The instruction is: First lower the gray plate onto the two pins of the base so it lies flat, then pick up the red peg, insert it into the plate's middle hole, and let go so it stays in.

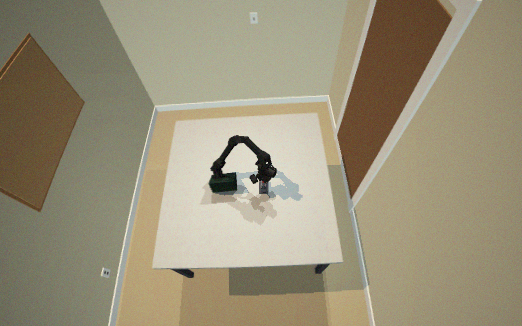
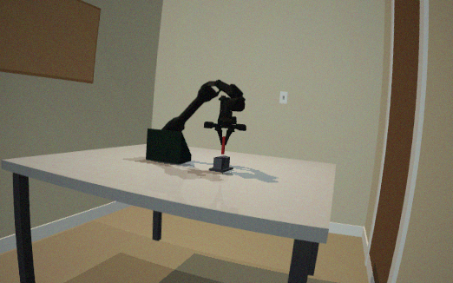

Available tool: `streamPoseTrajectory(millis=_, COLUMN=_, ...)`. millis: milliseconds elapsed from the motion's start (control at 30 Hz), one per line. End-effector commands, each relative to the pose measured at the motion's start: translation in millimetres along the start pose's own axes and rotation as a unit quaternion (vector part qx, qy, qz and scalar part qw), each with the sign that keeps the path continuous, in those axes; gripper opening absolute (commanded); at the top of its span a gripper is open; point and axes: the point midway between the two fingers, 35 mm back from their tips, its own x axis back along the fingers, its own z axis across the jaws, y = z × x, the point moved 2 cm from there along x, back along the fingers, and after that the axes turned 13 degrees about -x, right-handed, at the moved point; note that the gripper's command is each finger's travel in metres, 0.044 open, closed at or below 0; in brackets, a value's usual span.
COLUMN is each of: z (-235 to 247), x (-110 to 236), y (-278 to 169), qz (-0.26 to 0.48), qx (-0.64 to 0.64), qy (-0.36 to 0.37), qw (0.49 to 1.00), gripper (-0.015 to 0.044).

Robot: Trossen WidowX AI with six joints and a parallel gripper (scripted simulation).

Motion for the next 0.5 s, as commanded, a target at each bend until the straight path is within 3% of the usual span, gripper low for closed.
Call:
streamPoseTrajectory(millis=0, z=-0.2, x=0.5, y=0.9, qz=-0.002, qx=0.002, qy=0.0, qw=1.0, gripper=0.0)
streamPoseTrajectory(millis=467, z=0.0, x=-0.7, y=0.1, qz=0.0, qx=0.0, qy=0.0, qw=1.0, gripper=0.0)
